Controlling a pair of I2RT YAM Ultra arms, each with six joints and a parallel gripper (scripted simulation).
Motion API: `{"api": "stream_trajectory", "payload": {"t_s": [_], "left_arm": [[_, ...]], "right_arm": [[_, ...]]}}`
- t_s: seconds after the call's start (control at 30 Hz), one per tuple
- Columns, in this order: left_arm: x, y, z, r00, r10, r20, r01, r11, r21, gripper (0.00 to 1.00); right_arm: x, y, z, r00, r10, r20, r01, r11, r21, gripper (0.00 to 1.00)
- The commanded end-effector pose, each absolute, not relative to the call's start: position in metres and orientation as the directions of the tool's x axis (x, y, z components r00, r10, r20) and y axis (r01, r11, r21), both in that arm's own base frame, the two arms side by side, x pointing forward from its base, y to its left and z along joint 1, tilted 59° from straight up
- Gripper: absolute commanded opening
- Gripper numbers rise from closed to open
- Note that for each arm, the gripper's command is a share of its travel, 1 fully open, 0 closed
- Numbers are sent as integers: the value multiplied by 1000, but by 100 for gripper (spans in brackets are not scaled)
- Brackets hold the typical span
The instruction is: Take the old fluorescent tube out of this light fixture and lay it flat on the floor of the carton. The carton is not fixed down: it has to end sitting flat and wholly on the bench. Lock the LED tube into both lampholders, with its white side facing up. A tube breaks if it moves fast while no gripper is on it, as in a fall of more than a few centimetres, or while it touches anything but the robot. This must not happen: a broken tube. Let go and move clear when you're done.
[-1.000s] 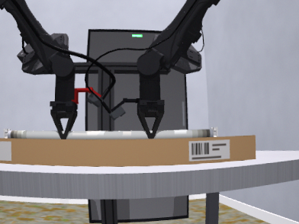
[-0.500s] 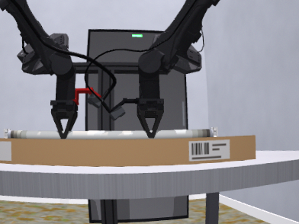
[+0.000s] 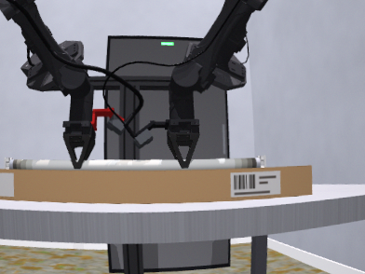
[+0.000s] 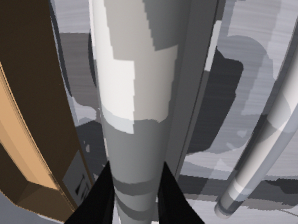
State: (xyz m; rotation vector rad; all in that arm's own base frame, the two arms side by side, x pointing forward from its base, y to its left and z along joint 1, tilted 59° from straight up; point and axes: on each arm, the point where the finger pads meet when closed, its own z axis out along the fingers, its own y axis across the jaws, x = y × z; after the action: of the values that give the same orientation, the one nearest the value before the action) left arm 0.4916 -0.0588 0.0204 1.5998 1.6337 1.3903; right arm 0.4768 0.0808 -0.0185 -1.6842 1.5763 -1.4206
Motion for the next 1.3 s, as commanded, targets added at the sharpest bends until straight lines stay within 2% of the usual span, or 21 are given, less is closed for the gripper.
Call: {"api": "stream_trajectory", "payload": {"t_s": [0.0,0.8,0.83,1.27], "left_arm": [[474,-66,7,-180,908,378,466,-260,846,11],[466,-60,-11,-159,902,401,468,-288,835,11],[467,-61,-9,-161,903,399,464,-287,838,49],[469,-62,1,-170,908,384,447,-276,851,49]], "right_arm": [[459,89,-32,-125,-897,424,-465,-324,-824,11],[448,81,-54,-98,-885,456,-479,-359,-801,11],[448,82,-55,-97,-885,456,-480,-360,-800,11],[448,82,-55,-97,-885,456,-480,-360,-800,11]]}}
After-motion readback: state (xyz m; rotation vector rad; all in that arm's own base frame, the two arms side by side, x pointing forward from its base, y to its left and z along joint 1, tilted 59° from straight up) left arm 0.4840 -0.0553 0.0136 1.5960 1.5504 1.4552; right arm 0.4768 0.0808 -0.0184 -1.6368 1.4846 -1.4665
